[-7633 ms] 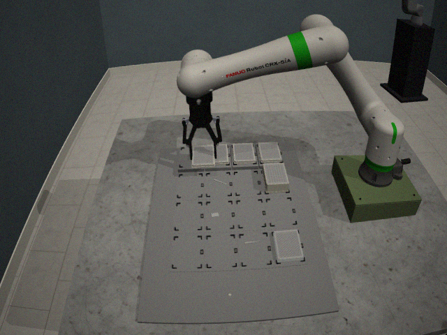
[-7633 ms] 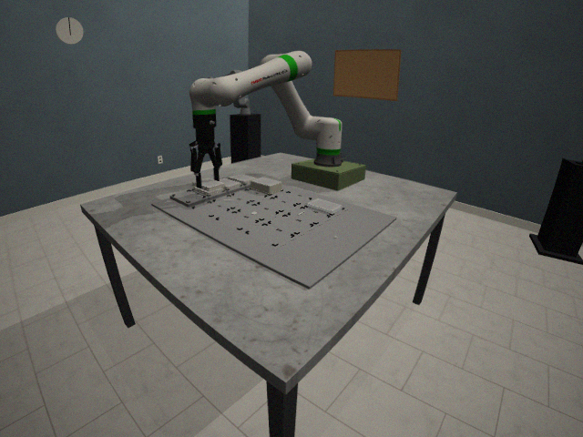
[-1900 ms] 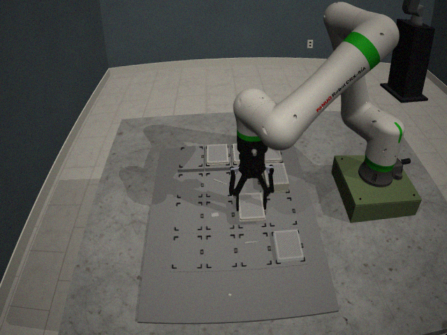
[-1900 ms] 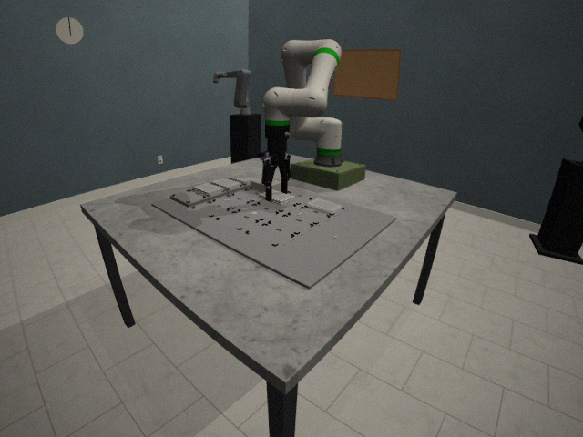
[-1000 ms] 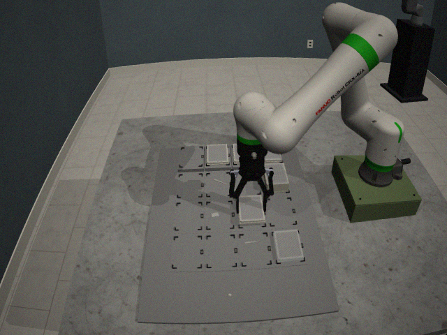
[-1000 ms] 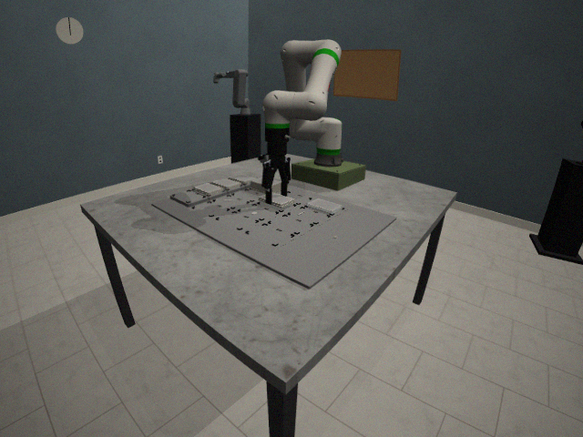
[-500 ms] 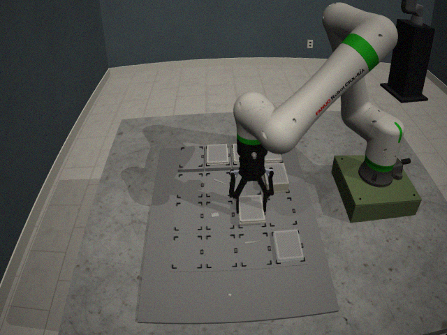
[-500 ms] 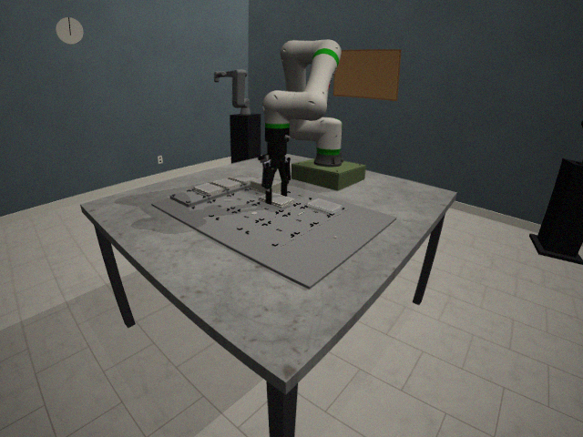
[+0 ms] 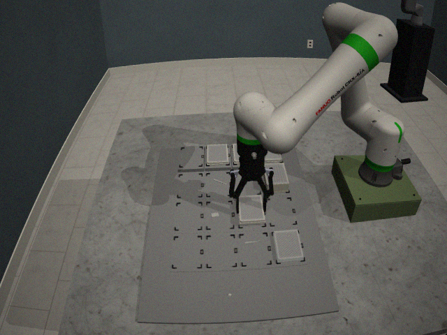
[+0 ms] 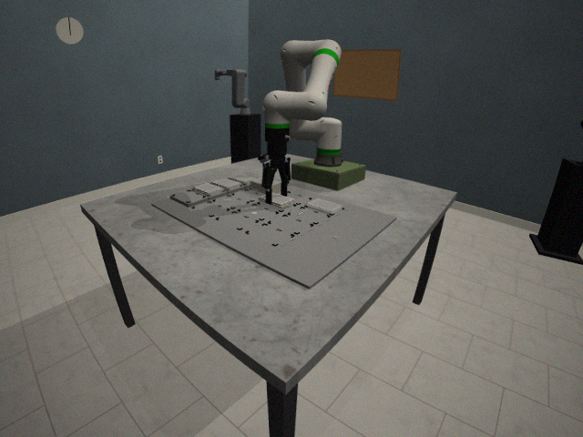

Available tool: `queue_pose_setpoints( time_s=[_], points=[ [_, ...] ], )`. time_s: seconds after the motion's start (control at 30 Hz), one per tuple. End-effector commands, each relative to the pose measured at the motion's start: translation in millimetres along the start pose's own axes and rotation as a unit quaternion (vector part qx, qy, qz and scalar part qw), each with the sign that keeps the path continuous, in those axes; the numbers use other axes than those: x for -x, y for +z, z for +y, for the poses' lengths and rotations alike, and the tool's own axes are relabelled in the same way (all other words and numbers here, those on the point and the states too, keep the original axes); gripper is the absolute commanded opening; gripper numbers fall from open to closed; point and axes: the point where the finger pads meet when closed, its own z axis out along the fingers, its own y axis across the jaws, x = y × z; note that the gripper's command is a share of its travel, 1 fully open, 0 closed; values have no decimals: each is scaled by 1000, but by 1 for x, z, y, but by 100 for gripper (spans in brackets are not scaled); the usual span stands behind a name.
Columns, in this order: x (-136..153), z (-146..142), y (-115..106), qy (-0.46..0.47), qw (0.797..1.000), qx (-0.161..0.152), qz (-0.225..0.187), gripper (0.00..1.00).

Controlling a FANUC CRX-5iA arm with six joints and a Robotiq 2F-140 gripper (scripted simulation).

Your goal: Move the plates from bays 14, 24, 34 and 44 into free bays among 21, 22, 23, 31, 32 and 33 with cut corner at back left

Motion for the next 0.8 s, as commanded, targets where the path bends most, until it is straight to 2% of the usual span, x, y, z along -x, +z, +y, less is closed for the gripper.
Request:
queue_pose_setpoints(
  time_s=[0.0, 0.77],
  points=[
    [0, -1, -1, 0, 1000, -1, 0, 10],
    [0, -1, 6, 0, 1000, -1, 0, 10]
  ],
)
